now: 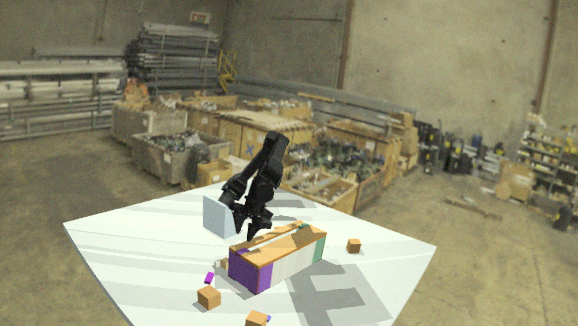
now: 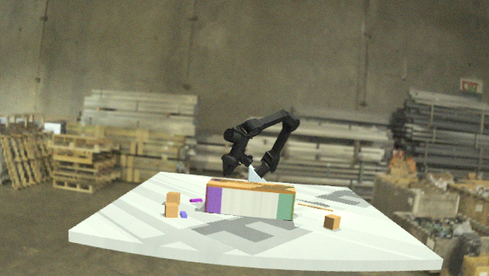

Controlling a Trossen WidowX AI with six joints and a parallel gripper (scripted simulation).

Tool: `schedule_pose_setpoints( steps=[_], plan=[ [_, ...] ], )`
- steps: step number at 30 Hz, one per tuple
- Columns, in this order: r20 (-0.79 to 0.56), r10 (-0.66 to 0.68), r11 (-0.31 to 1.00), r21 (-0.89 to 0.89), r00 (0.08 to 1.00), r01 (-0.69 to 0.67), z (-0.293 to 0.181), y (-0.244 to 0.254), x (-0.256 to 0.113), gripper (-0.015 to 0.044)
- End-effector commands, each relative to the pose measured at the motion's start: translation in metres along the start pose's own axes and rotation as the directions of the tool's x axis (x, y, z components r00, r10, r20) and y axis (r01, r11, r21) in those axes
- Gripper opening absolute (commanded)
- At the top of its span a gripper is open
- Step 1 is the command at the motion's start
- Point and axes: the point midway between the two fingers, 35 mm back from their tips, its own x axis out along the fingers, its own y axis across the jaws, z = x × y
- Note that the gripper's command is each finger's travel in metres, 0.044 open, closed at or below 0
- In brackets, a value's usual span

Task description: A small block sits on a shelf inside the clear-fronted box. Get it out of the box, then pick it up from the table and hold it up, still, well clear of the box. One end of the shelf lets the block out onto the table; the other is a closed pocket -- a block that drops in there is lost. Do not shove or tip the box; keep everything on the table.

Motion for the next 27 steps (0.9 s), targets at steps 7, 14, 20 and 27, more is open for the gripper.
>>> schedule_pose_setpoints(
  steps=[7,14,20,27],
  plan=[
    [0.083,-0.068,0.491,0.871,0.994,-0.04,-0.018,0.008,0.0,0.0285],
    [0.134,-0.103,-0.038,0.99,0.986,-0.138,-0.026,0.014,0.001,0.0285],
    [0.168,-0.125,-0.346,0.917,0.978,-0.201,-0.03,0.016,0.001,0.0285],
    [0.204,-0.151,-0.654,0.713,0.967,-0.253,-0.035,0.02,0.001,0.0285]
  ],
)
